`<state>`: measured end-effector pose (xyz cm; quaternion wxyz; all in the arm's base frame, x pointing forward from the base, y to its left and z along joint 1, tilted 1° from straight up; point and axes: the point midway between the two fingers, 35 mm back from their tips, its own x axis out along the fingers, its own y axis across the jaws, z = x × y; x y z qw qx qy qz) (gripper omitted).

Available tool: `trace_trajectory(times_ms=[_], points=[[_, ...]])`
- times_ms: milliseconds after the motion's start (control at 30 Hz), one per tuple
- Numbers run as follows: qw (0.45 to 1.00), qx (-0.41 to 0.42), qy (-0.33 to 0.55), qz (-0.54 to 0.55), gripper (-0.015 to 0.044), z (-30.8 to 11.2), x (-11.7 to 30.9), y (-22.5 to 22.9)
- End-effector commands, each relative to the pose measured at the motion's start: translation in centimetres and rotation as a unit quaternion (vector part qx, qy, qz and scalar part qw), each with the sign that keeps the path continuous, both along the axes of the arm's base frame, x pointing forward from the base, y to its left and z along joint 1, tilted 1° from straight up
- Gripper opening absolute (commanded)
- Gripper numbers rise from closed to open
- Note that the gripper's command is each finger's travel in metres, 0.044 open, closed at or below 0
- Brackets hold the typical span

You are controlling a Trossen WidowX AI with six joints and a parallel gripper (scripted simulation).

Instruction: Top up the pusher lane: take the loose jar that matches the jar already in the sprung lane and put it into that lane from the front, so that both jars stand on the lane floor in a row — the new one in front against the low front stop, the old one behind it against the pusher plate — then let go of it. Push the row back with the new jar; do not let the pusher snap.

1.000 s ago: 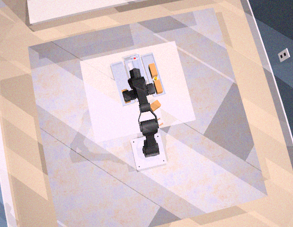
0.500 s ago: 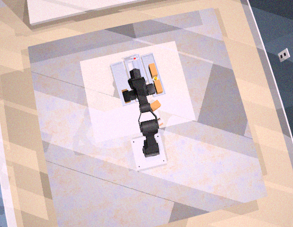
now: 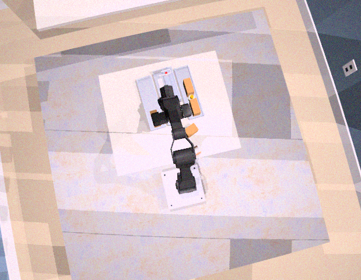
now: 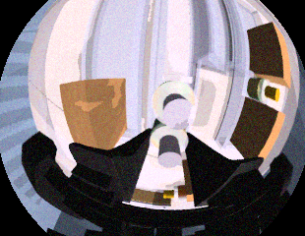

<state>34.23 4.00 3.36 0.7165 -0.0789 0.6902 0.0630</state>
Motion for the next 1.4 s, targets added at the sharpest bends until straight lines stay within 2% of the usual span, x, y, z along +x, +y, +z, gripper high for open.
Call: trace_trajectory(times_ms=[0,900,1233,1267,1367], points=[[1.0,0.002,-0.005,0.0,0.0,0.02,0.17,0.05],[1.0,0.002,-0.005,0.0,0.0,-0.03,-0.38,-0.08],[1.0,0.002,-0.005,0.0,0.0262,-0.03,-0.32,-0.07],[1.0,0.002,-0.005,0.0,0.0282,-0.03,-0.32,-0.07],[1.0,0.002,-0.005,0.0,0.0282,0.08,-0.32,-0.07]])
